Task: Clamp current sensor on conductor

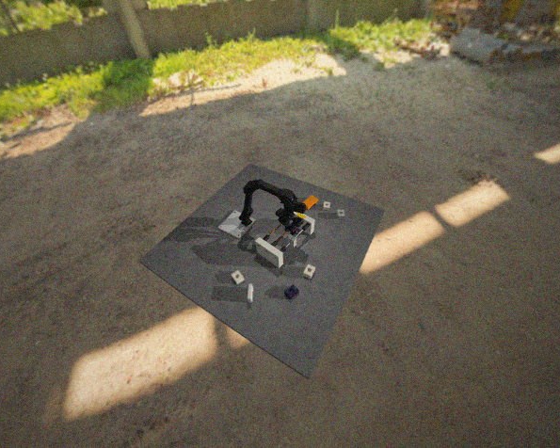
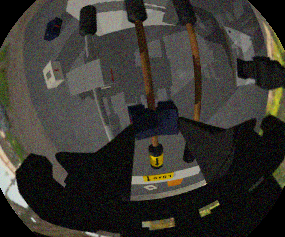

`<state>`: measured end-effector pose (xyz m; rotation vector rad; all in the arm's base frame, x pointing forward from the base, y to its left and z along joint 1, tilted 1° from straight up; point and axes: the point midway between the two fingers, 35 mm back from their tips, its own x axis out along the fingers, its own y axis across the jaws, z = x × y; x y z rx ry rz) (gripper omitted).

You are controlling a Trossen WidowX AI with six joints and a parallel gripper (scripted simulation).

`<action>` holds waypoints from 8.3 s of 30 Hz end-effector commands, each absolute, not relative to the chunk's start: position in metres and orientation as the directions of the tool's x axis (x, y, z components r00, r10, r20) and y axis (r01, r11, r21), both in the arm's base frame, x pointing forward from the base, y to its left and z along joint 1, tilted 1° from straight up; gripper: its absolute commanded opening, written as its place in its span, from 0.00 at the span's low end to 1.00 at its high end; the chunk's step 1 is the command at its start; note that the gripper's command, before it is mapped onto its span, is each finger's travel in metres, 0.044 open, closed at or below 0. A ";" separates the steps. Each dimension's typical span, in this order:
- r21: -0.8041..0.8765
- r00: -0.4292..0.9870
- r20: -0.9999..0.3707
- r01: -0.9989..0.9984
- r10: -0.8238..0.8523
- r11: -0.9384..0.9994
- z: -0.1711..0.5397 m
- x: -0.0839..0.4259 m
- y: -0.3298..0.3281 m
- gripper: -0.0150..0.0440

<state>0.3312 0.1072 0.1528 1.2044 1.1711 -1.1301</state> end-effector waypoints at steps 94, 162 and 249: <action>0.064 0.064 -0.998 0.997 -0.005 0.040 0.095 0.337 0.107 0.25; 0.242 0.242 -0.970 0.969 0.009 0.050 0.107 0.338 0.108 0.48; 0.155 0.155 -0.988 0.987 0.000 0.048 0.107 0.332 0.107 0.71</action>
